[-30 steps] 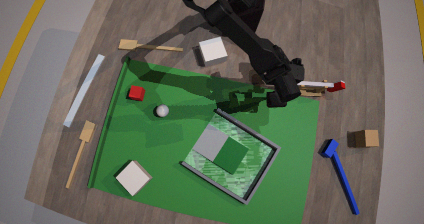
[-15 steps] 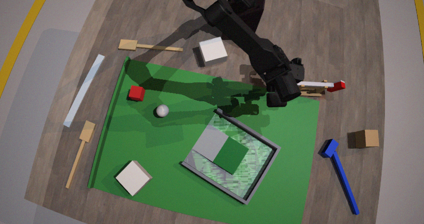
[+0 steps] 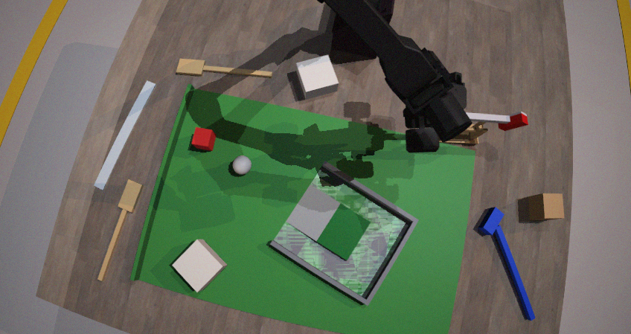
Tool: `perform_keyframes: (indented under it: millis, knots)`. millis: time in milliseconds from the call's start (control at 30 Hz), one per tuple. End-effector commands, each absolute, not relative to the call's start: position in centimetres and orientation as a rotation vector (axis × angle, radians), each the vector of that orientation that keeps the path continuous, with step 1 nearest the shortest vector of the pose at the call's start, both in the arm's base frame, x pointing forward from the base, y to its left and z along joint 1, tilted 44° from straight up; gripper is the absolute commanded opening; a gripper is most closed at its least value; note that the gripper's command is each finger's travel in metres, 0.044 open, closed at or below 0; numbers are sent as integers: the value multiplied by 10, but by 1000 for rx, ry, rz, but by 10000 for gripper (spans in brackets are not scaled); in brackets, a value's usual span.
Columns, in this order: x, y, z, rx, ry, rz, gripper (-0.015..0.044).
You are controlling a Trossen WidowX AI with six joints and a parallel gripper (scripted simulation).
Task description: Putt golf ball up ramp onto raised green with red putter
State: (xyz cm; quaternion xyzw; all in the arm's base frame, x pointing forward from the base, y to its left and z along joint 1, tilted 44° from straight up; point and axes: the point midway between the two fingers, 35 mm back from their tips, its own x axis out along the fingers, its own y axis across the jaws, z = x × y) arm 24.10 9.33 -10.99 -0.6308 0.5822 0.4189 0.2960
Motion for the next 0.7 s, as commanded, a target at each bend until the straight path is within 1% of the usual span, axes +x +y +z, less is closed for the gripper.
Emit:
perform_keyframes:
  millis: [0,200,667]
  knots:
    - [242,117,-86,-1666,1529,1109,0]
    - [242,113,-84,-1666,1540,1087,0]
    - [268,67,-1,-1300,1668,540,0]
